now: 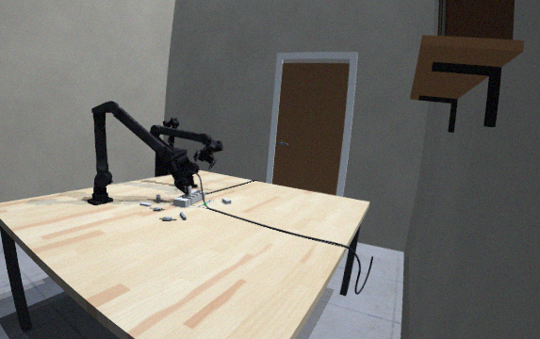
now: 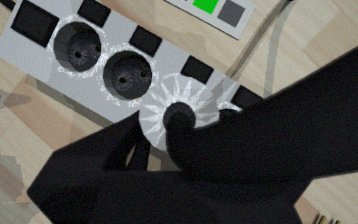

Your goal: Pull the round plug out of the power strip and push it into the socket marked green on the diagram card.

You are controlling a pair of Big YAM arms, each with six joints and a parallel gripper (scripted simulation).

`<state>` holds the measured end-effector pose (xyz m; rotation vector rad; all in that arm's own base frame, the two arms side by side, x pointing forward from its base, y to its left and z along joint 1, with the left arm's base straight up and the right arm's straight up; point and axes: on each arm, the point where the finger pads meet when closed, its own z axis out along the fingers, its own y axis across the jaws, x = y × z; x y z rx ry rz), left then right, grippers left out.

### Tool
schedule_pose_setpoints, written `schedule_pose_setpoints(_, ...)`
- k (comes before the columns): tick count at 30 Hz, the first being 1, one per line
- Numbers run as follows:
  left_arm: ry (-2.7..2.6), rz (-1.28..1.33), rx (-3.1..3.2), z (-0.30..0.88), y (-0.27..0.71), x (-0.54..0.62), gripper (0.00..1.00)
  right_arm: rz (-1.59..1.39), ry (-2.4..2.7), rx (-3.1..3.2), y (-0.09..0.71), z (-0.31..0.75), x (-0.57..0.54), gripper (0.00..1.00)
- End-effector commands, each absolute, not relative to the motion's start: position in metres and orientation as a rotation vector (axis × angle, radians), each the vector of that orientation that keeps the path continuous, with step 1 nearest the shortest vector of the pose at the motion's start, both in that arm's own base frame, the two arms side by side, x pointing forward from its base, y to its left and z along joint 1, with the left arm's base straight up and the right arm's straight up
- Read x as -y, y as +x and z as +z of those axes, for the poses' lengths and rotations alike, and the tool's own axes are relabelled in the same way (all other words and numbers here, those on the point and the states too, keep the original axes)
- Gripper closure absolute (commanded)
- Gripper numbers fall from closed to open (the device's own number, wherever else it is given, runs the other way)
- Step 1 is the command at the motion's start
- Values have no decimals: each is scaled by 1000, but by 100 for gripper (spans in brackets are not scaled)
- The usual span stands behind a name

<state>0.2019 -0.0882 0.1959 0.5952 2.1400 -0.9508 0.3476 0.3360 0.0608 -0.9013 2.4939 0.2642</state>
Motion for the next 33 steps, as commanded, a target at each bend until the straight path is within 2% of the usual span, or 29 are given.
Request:
schedule_pose_setpoints(1, 597, -932, -2117, 209, 209, 86, 0, 111, -976, -2617, 312, -8, -315, 68)
schedule_pose_setpoints(15, 597, -932, -2117, 209, 209, 86, 0, 211, -966, -2677, 324, -9, -312, 68)
schedule_pose_setpoints(28, 597, -932, -2117, 209, 209, 86, 0, 96, -975, -2607, 312, -9, -316, 68)
schedule_pose_setpoints(33, 597, -932, -2117, 209, 209, 86, 0, 164, -965, -2648, 324, -6, -313, 68)
